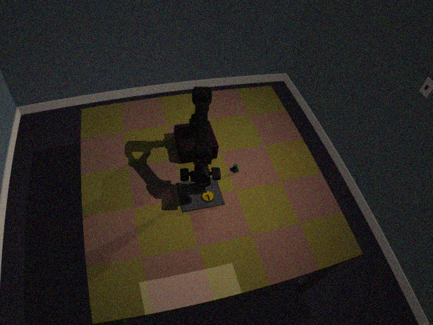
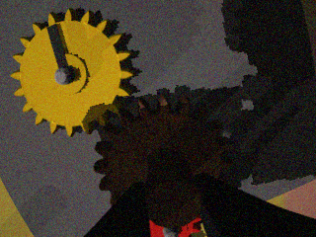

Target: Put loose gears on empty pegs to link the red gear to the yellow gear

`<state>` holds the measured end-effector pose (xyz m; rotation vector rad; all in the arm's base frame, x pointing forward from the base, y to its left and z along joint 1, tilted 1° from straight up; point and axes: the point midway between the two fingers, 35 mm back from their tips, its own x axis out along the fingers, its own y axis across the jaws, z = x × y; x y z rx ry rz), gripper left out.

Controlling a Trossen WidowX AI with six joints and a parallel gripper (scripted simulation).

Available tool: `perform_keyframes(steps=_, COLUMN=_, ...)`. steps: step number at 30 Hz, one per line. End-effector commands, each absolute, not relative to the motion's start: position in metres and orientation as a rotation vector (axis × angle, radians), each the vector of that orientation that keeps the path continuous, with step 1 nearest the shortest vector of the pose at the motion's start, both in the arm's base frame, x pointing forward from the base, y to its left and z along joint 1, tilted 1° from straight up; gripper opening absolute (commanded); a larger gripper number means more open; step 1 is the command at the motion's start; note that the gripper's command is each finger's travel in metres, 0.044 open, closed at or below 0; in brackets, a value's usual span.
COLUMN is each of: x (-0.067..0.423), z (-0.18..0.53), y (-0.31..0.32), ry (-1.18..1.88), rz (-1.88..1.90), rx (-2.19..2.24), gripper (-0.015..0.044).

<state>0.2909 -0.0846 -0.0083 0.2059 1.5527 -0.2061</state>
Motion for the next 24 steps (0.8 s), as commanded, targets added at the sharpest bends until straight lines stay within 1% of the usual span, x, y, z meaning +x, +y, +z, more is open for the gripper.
perform_keyframes(steps=1, x=0.292, z=-0.006, y=-0.085, ry=1.557, rz=-0.187, rx=0.185, gripper=0.0000)
perform_keyframes(steps=14, x=0.289, z=-0.010, y=-0.084, ry=1.565, rz=-0.016, rx=0.013, gripper=0.0000)
perform_keyframes(steps=24, x=0.291, z=-0.020, y=-0.085, ry=1.565, rz=-0.006, rx=0.003, gripper=0.0000)
